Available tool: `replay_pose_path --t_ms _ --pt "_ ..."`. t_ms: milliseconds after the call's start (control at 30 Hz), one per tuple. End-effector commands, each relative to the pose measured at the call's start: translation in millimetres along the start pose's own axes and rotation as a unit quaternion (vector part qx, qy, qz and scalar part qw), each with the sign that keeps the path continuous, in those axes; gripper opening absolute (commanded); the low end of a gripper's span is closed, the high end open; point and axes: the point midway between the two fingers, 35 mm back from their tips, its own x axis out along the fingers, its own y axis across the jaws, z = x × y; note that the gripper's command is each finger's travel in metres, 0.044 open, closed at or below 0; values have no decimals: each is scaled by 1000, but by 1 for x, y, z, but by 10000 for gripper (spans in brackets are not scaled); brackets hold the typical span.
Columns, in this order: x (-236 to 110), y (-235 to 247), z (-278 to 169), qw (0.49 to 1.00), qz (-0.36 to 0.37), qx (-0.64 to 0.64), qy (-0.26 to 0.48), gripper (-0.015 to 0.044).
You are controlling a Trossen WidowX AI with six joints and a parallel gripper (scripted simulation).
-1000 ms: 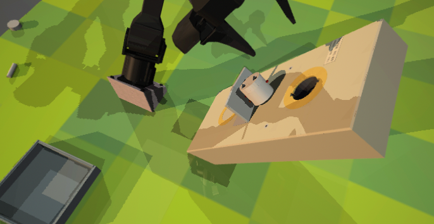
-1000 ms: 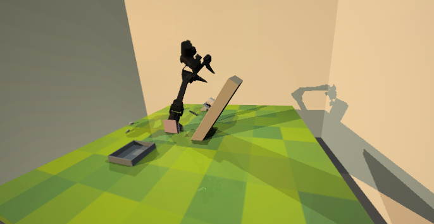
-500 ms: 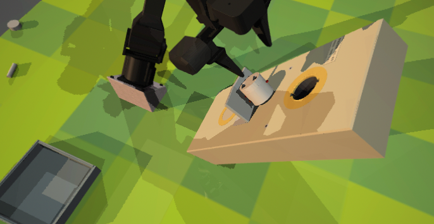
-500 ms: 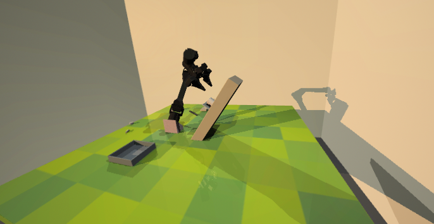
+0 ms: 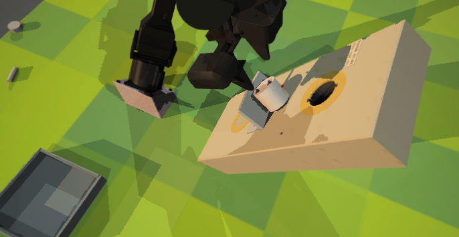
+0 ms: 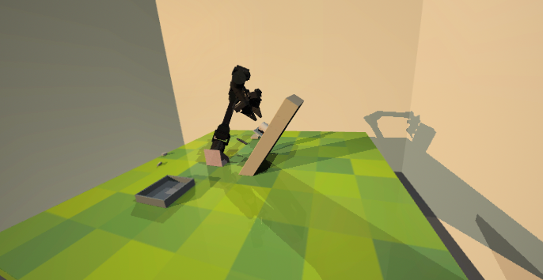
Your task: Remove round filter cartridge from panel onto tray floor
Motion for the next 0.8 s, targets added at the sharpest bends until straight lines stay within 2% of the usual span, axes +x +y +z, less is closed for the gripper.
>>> replay_pose_path --t_ms 0,767 --pt "9 1 -3 1000 1 -5 6 305" --pt "46 2 -4 1000 2 -6 6 305"
